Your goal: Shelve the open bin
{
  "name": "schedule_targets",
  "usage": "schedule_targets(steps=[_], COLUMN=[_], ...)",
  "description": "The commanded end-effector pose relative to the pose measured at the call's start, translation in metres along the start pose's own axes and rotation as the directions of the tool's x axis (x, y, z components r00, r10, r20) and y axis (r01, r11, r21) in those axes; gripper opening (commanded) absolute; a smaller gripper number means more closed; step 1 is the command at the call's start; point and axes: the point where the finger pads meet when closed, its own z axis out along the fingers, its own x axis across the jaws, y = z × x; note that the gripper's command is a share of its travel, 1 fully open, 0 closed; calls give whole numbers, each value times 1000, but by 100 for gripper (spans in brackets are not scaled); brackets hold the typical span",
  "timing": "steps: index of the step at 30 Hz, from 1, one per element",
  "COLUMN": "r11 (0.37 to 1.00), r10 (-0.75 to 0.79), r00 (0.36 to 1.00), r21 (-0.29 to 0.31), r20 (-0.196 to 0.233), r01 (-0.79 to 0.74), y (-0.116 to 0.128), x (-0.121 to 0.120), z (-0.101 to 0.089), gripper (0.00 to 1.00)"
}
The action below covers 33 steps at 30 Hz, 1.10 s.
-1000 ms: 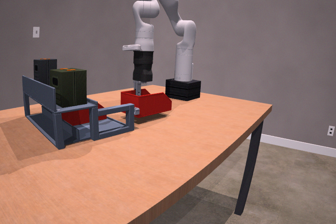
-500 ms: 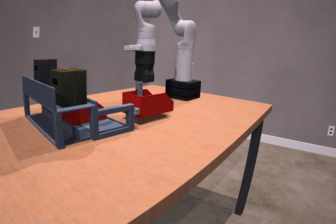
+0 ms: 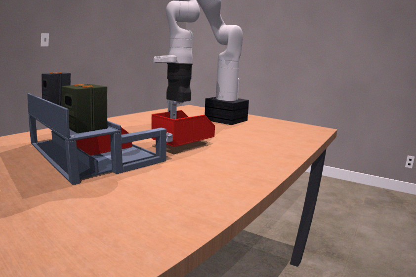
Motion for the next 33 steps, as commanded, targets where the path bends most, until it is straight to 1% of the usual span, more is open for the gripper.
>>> schedule_targets(steps=[1, 20, 30, 33], r11=[1000, 1000, 1000, 1000], r10=[0, 0, 0, 0], r00=[1000, 1000, 1000, 1000], r21=[3, 3, 3, 3], r20=[1, 1, 1, 1], r01=[0, 0, 0, 0], y=[-1, -2, -14, -21], x=[0, 0, 0, 0], z=[-1, -1, -1, -1], gripper=[0, 0, 0, 0])
